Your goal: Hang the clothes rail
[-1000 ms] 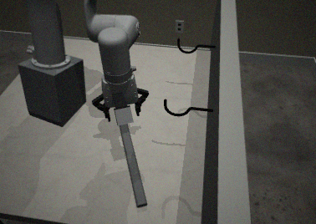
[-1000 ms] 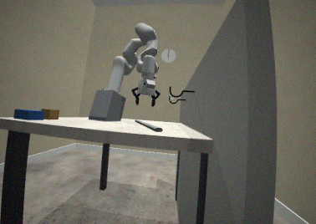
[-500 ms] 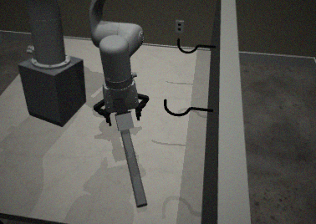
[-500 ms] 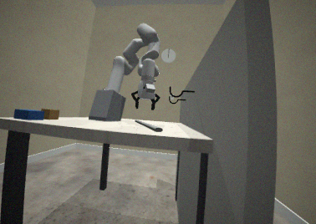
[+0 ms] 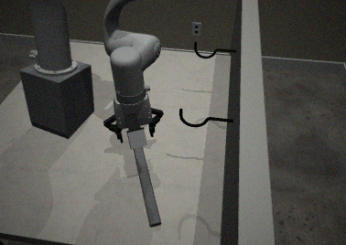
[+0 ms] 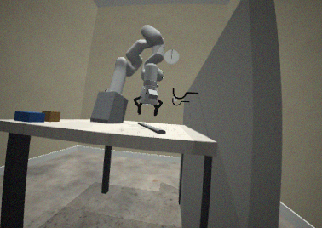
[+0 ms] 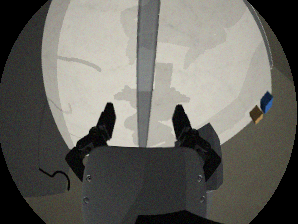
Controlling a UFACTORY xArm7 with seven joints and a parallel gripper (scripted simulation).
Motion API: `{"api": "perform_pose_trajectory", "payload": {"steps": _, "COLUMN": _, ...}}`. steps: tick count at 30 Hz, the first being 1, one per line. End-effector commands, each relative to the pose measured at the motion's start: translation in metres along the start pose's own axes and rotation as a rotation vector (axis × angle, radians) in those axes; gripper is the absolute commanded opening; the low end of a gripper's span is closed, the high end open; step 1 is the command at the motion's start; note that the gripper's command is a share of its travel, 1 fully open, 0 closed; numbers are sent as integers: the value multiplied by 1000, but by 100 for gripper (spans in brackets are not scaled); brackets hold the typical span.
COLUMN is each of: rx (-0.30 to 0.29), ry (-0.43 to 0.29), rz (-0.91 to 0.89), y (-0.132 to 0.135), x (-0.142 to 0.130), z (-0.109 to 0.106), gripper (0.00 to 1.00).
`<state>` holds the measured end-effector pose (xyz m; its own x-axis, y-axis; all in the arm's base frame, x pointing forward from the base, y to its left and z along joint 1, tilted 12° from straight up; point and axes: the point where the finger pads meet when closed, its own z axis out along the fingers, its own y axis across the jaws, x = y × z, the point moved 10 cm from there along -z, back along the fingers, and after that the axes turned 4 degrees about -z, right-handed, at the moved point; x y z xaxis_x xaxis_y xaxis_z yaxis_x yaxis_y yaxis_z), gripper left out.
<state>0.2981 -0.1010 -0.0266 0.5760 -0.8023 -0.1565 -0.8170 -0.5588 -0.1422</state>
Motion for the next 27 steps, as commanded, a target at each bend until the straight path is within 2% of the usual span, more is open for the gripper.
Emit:
{"api": "perform_pose_trajectory", "payload": {"steps": 1, "rx": 3, "ry": 4, "rz": 0, "y": 0, "x": 1, "z": 8, "gripper": 100}}
{"api": "perform_pose_trajectory", "payload": {"steps": 27, "rx": 3, "ry": 4, "rz": 0, "y": 0, "x": 1, "z": 14, "gripper": 100}}
